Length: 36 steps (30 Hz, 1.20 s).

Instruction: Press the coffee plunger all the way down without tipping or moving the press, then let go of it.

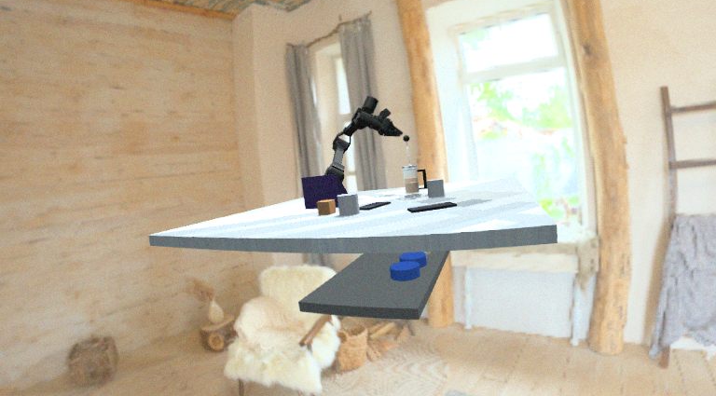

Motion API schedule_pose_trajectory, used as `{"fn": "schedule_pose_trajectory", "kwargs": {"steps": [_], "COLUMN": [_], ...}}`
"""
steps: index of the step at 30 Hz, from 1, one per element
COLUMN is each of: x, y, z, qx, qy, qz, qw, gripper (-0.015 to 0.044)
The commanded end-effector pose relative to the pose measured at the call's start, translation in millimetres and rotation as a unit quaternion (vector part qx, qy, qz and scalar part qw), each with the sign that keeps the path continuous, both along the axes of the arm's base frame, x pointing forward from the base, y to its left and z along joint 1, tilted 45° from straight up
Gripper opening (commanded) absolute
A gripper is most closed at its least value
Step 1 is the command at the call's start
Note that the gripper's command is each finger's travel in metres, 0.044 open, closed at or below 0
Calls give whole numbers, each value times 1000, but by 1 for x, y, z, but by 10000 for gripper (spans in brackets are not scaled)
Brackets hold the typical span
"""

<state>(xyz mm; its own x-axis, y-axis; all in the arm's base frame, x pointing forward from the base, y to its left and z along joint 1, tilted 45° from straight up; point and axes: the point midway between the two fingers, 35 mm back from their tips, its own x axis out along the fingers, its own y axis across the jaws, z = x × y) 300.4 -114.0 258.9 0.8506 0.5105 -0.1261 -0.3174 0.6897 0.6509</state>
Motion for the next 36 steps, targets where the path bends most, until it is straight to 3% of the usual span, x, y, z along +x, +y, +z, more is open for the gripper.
{"fn": "schedule_pose_trajectory", "kwargs": {"steps": [1, 20, 31, 36], "x": [4, 27, 27, 27], "y": [4, 19, 19, 19], "z": [-2, -4, -4, -4], "qx": [1, 3, 3, 3], "qy": [3, -1, -1, -1], "qz": [0, -2, -2, -2], "qw": [1000, 1000, 1000, 1000], "gripper": [440, 440, 151, 118]}}
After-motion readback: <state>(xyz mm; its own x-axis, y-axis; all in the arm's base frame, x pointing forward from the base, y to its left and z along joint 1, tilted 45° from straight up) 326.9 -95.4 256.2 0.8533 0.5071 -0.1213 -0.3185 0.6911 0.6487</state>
